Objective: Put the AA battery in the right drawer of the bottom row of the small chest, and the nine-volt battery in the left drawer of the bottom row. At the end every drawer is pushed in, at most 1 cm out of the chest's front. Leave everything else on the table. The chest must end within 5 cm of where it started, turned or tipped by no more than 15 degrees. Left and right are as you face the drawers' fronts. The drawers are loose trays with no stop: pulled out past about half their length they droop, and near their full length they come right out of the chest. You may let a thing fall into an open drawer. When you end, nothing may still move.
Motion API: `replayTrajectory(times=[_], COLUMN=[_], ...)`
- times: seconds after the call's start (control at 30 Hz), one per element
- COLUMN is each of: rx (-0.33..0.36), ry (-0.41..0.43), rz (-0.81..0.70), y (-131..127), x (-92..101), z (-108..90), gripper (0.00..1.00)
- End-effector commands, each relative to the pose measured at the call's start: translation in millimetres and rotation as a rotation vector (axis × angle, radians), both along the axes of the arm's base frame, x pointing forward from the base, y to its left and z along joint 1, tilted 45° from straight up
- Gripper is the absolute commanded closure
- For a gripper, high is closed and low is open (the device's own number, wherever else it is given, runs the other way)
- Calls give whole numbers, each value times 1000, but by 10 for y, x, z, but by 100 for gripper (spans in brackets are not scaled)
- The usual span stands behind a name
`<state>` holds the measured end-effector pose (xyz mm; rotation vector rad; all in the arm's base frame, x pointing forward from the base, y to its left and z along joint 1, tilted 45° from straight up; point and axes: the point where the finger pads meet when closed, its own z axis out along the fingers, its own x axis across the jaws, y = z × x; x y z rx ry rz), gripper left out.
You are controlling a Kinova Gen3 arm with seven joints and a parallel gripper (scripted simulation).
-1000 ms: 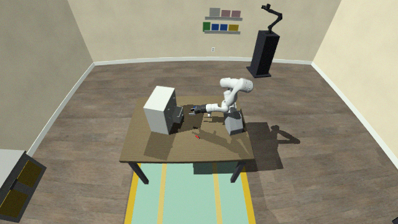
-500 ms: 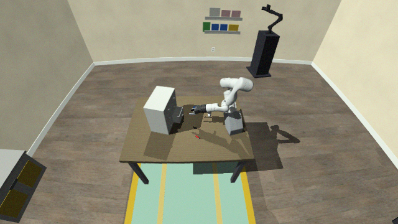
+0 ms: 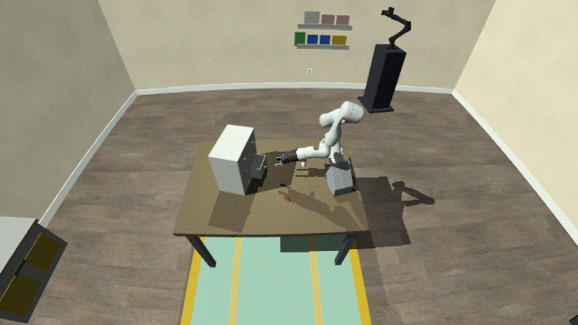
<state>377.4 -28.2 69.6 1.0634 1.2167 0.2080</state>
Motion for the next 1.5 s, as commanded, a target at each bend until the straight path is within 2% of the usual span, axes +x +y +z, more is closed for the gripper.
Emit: replayTrajectory(times=[0.0, 1.47], rx=[43, 259], ry=[14, 372], rz=[-30, -383], y=[45, 175], x=[1, -6], z=[15, 132], gripper=[0, 0])
